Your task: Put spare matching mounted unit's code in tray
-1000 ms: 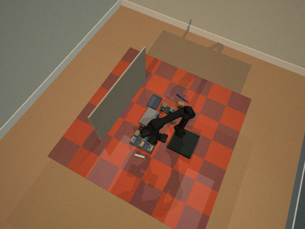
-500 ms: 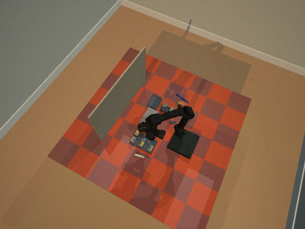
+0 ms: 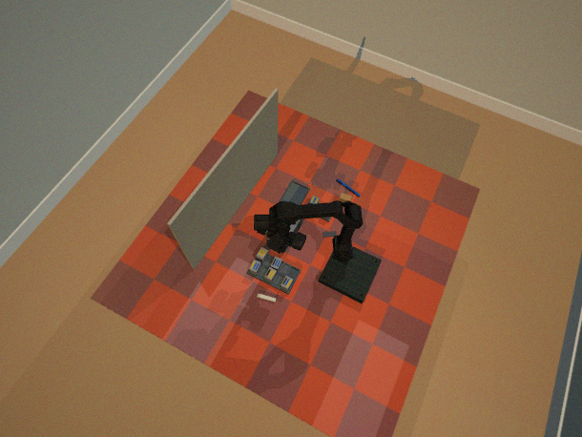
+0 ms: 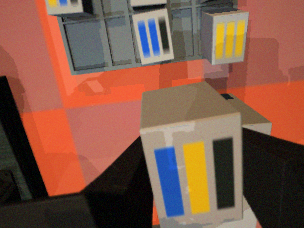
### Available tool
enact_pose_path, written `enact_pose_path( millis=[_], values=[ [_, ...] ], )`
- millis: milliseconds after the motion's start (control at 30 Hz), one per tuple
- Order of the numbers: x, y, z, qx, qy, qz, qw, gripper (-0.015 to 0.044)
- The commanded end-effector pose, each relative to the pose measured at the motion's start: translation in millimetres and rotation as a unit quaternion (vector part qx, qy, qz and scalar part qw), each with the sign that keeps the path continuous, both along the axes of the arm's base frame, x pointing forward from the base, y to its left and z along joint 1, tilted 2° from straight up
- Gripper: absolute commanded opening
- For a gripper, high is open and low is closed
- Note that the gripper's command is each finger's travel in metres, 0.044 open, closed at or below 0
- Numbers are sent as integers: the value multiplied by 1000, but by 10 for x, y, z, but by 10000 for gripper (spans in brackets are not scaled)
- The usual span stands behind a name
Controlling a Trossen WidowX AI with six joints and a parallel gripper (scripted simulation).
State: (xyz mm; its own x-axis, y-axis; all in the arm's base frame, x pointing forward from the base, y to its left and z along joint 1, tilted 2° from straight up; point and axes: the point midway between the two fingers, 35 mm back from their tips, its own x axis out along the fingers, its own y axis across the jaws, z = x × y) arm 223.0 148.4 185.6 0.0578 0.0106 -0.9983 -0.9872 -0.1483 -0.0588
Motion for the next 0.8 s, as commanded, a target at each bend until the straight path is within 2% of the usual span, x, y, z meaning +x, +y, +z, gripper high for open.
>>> enact_pose_path(
  millis=[0, 767],
  values=[
    [190, -131, 8, 0, 3, -1, 1000, 0],
    [895, -1114, 69, -3, 0, -23, 1000, 0]
  ],
)
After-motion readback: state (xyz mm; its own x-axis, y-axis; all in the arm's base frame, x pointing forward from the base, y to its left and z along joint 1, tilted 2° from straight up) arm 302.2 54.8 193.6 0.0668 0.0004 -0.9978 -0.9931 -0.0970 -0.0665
